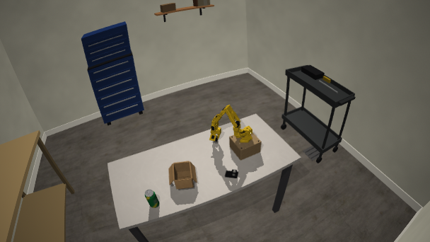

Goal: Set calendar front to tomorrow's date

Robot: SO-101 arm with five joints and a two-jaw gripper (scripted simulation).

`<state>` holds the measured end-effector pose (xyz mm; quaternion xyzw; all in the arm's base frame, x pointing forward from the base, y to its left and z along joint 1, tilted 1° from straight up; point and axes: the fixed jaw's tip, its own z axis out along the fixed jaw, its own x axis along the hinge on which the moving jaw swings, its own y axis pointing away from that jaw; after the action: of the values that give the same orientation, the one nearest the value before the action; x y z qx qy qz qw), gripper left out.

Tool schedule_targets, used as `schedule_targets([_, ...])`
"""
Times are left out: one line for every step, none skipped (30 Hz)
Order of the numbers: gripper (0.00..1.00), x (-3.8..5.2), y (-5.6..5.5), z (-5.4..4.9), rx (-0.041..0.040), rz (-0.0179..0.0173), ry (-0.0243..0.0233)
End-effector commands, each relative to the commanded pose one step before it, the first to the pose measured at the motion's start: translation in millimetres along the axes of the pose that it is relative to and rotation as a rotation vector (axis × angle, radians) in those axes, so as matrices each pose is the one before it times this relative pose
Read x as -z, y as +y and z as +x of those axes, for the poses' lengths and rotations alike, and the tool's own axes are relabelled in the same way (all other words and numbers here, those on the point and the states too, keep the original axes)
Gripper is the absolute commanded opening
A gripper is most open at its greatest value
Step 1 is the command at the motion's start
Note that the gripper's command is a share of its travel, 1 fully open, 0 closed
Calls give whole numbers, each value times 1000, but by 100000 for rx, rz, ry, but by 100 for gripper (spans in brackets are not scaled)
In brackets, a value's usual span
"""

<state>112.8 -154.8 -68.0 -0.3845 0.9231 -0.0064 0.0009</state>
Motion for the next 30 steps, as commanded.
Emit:
schedule_targets([0,-1119,-2372,1566,98,1136,45])
schedule_targets([0,0,0,0,0,0,0])
schedule_targets([0,-12,1,3,0,0,-2])
schedule_targets([0,-84,1,0,0,0,0])
schedule_targets([0,-192,-5,-6,0,0,0])
schedule_targets([0,-324,-4,0,0,0,0])
schedule_targets([0,-444,-3,-6,0,0,0])
schedule_targets([0,-546,-3,-7,0,0,0])
schedule_targets([0,-612,-2,-13,0,0,0])
schedule_targets([0,-630,-2,-7,0,0,0])
schedule_targets([0,-612,4,-7,0,0,0])
schedule_targets([0,-546,3,-13,0,0,0])
schedule_targets([0,-444,9,-7,0,0,0])
schedule_targets([0,-324,2,-6,0,0,0])
schedule_targets([0,-198,1,0,0,0,0])
schedule_targets([0,-84,1,0,0,0,0])
schedule_targets([0,-12,0,0,0,0,0])
schedule_targets([0,0,0,0,0,0,0])
schedule_targets([0,0,0,0,0,0,0])
schedule_targets([0,-2,0,-5,0,-1,0])
schedule_targets([0,0,0,0,0,0,0])
schedule_targets([1,0,0,0,0,0,0])
schedule_targets([2,0,0,0,0,0,0])
schedule_targets([4,0,0,0,0,0,0])
schedule_targets([6,0,0,0,0,0,0])
schedule_targets([8,0,0,0,0,0,0])
schedule_targets([10,0,0,0,0,0,0])
schedule_targets([13,0,0,0,0,0,0])
schedule_targets([15,0,0,0,0,0,0])
schedule_targets([16,0,0,0,0,0,0])
